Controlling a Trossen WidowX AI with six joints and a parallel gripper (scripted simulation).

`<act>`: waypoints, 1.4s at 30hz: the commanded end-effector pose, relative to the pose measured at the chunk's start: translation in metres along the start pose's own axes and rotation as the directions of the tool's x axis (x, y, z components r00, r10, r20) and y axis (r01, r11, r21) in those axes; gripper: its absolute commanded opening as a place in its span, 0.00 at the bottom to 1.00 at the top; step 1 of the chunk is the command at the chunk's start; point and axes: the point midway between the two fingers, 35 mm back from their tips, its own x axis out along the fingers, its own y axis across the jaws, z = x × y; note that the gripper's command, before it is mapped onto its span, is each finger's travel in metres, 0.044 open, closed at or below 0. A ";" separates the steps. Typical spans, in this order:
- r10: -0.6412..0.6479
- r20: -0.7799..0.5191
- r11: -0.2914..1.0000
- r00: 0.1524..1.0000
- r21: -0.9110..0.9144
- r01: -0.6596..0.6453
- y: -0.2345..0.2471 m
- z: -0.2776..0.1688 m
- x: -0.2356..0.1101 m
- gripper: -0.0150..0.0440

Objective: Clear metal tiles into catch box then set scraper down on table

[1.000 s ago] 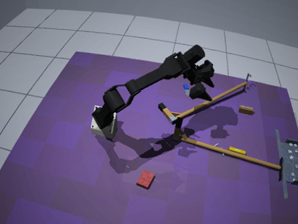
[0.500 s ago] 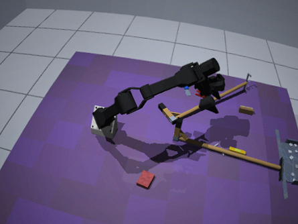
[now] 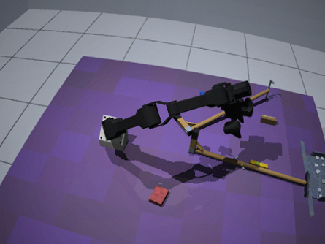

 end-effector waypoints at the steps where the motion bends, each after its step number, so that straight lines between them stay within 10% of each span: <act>1: 0.000 -0.052 1.000 0.999 0.014 0.001 -0.004 -0.005 0.022 1.00; 28: 0.001 -0.356 0.997 0.934 0.076 0.028 -0.030 -0.062 0.142 1.00; 42: -0.004 -0.334 0.997 0.942 0.071 0.029 -0.022 -0.062 0.117 1.00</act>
